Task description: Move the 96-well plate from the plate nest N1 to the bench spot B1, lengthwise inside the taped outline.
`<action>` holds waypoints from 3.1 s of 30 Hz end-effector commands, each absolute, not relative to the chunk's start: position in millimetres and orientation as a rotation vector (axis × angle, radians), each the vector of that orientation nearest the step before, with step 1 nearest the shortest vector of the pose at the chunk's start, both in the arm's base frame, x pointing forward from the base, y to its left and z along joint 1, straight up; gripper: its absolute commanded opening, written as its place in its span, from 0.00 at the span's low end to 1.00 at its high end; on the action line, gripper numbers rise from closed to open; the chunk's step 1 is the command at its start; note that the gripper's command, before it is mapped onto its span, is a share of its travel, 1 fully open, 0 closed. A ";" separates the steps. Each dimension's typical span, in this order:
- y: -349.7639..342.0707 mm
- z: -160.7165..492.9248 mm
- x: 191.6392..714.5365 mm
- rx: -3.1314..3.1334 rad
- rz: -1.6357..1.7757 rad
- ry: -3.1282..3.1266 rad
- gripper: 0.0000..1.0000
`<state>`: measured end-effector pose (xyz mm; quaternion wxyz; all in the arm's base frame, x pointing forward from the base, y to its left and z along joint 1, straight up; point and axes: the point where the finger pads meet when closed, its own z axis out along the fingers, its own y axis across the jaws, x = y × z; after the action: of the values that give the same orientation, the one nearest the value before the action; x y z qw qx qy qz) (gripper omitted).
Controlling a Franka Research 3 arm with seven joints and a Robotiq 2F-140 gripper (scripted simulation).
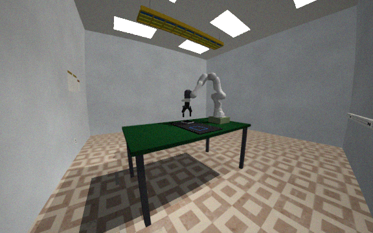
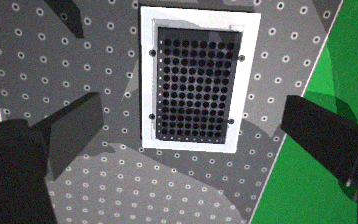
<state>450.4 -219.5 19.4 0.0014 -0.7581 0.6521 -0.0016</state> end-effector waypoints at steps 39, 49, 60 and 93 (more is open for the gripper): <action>-217.5 -14.7 444.2 -2.339 0.005 2.105 1.00; -217.5 -28.0 444.1 -2.339 0.005 2.105 1.00; -217.6 -43.0 444.0 -2.339 0.005 2.105 1.00; -217.6 -43.0 444.0 -2.339 0.005 2.105 0.63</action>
<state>442.8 -216.5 -43.4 -0.0029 -0.7419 0.6705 0.0033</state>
